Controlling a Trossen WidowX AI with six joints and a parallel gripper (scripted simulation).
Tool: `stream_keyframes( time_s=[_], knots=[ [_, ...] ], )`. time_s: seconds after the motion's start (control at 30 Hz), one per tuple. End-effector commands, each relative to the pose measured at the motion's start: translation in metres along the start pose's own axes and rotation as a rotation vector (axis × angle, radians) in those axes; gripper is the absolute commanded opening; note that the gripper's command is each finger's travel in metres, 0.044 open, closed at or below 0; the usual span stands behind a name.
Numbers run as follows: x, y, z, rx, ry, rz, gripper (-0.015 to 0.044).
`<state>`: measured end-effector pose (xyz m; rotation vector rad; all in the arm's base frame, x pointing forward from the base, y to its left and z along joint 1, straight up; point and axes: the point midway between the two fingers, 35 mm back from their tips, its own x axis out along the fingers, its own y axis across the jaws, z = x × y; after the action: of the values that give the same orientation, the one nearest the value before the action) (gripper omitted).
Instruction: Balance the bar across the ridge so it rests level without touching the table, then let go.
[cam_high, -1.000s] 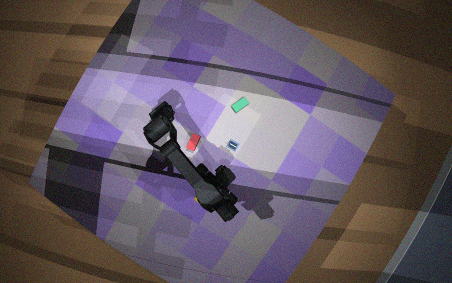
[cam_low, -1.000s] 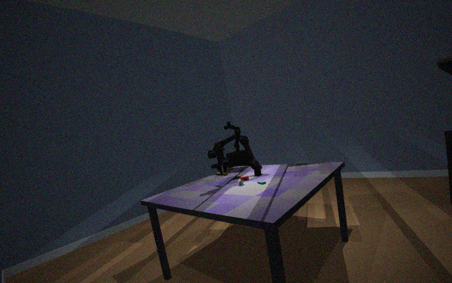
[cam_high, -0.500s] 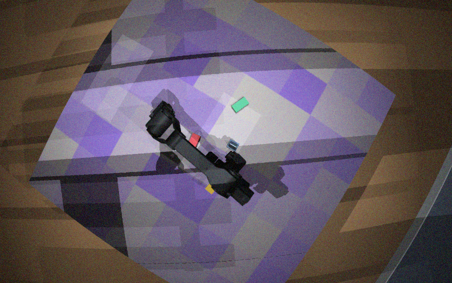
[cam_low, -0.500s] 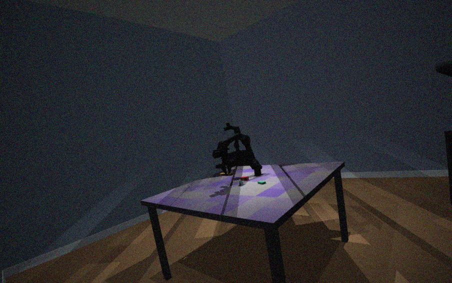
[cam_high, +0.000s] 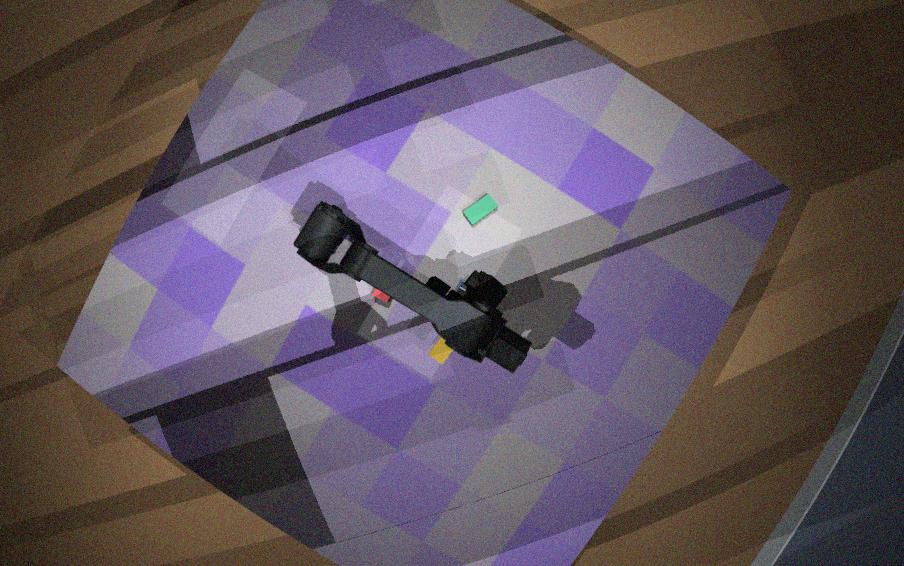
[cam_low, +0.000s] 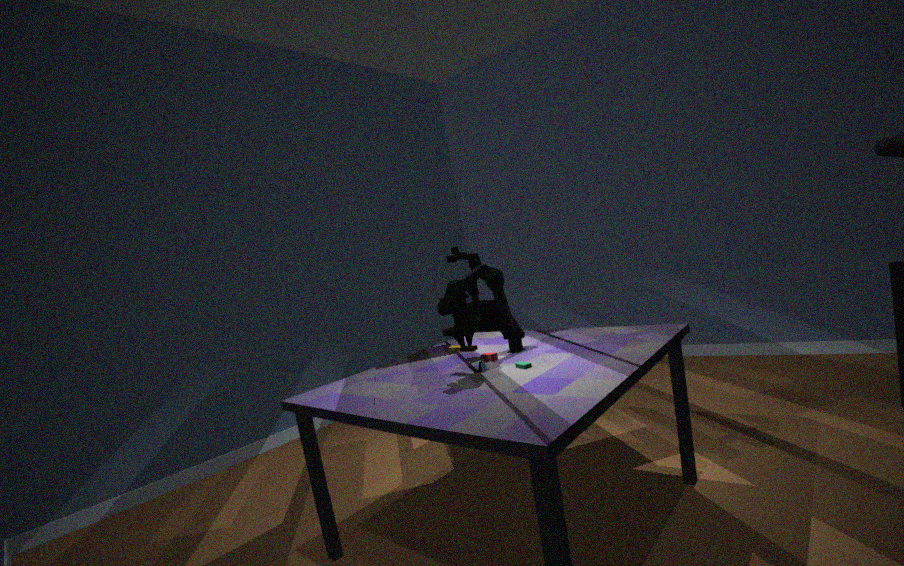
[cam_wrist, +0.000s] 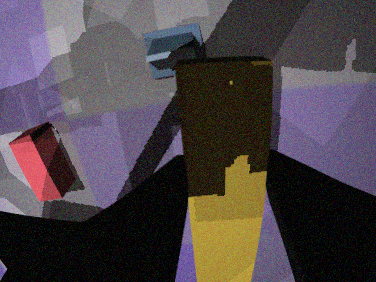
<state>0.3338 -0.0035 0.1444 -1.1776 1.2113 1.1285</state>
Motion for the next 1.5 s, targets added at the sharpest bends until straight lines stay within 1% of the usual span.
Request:
stream_keyframes(
  time_s=[0.0, 0.53, 0.7, 1.47],
  knots=[
    [0.002, 0.005, 0.014, -0.017, -0.002, 0.007, 0.0000],
    [0.001, 0.027, 0.069, -0.102, -0.009, 0.009, 0.0000],
    [0.004, 0.027, 0.070, -0.102, -0.009, 0.009, 0.0000],
    [0.042, 0.029, 0.070, -0.102, -0.009, 0.009, 0.0000]
  ],
)
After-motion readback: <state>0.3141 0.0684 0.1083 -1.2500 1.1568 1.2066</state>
